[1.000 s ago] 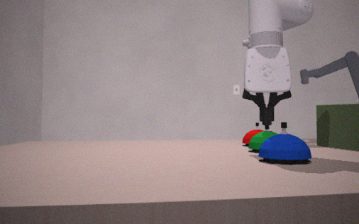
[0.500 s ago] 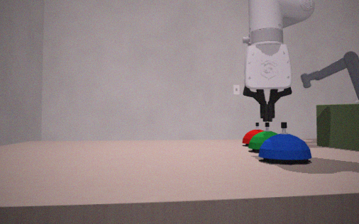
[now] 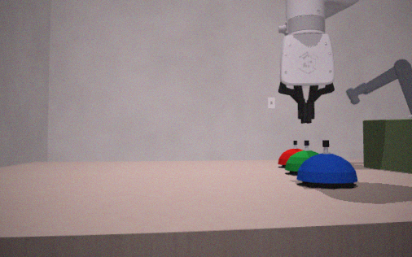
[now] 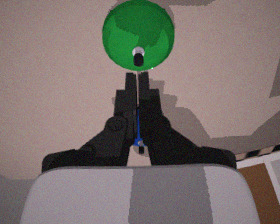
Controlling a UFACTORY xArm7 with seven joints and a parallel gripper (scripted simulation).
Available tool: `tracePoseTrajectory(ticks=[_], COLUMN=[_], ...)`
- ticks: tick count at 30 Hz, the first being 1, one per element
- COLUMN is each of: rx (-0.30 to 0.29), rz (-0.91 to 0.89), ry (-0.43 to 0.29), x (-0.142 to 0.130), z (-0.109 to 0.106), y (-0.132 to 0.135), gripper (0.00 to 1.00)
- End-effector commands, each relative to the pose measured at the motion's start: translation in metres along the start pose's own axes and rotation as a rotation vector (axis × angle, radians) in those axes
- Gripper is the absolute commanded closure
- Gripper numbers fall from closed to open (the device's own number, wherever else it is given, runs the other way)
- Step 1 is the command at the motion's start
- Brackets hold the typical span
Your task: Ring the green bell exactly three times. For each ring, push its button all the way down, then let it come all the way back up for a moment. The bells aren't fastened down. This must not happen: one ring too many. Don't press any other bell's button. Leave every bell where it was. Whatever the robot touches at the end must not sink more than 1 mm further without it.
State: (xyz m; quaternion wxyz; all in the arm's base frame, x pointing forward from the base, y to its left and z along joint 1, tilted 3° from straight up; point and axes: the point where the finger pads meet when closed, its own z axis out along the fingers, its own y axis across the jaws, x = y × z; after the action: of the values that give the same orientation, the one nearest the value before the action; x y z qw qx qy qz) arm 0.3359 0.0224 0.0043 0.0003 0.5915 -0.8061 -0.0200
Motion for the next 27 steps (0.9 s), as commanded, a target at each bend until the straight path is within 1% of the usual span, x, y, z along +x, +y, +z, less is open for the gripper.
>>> tracePoseTrajectory(ticks=[1, 11, 27], rx=[-0.004, -0.004, -0.004], rz=[-0.001, -0.001, -0.001], ry=[-0.013, -0.013, -0.013], x=[0.0, 0.001, 0.001], z=[-0.012, -0.028, -0.03], y=[-0.001, -0.001, -0.001], gripper=[1.0, 1.0, 1.0])
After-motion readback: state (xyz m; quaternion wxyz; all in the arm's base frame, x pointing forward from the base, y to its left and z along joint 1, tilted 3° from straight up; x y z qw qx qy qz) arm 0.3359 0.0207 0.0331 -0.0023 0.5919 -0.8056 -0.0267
